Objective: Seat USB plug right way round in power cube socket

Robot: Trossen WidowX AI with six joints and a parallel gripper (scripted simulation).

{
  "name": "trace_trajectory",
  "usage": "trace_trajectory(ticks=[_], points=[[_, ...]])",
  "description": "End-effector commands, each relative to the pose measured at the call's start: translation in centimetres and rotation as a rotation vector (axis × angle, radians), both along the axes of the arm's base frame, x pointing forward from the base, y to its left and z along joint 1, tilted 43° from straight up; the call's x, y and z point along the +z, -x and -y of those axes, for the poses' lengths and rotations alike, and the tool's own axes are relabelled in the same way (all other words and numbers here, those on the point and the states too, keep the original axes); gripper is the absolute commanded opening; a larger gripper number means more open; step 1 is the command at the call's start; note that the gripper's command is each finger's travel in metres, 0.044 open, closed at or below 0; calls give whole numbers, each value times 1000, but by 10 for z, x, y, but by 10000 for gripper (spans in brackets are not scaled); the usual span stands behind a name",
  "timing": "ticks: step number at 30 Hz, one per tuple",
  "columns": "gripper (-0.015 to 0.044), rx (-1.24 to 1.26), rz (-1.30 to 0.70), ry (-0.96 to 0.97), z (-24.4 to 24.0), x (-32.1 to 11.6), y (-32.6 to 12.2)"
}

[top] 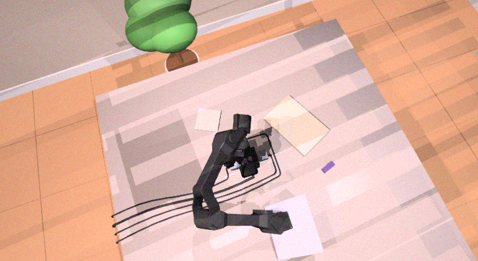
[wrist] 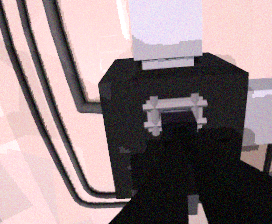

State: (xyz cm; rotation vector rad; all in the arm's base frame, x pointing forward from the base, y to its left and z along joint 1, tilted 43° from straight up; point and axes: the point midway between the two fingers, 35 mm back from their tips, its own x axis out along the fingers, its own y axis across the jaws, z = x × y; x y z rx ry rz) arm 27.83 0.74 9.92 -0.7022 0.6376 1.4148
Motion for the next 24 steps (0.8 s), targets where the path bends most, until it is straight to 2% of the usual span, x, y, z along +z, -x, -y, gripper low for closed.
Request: trace_trajectory(ticks=[1, 10, 14, 24], points=[[0, 7, -1, -5, -4, 0, 0], [0, 7, -1, -5, -4, 0, 0], [95, 0, 0, 0, 0, 0, 0], [95, 0, 0, 0, 0, 0, 0]])
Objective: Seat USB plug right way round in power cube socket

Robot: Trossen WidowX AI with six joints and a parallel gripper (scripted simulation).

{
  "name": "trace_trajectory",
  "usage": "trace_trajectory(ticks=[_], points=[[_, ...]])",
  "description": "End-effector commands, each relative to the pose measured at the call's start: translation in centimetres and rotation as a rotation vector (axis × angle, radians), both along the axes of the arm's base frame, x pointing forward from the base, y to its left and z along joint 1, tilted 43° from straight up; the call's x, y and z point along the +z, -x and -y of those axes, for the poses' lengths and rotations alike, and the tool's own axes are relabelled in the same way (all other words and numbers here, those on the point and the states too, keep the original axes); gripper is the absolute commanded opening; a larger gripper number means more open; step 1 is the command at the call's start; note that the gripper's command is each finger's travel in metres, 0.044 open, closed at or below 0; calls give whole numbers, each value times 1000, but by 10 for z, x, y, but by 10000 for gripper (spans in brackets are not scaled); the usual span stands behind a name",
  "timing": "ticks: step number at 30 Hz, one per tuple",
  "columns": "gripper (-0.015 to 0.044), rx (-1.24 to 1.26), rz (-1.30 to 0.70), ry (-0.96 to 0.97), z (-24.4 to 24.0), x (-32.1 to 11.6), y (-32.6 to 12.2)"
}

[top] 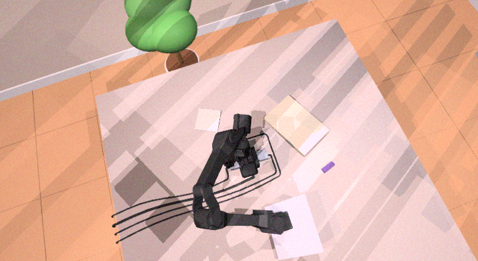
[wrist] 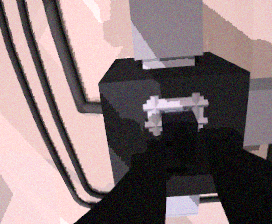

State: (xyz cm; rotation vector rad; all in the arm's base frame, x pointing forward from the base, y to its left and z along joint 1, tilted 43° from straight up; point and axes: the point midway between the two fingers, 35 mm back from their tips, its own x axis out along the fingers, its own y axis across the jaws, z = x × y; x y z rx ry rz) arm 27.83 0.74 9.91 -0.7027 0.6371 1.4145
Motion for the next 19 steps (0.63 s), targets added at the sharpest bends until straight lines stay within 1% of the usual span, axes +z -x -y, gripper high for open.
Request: trace_trajectory(ticks=[1, 19], points=[[95, 0, 0, 0, 0, 0, 0], [95, 0, 0, 0, 7, 8, 1]])
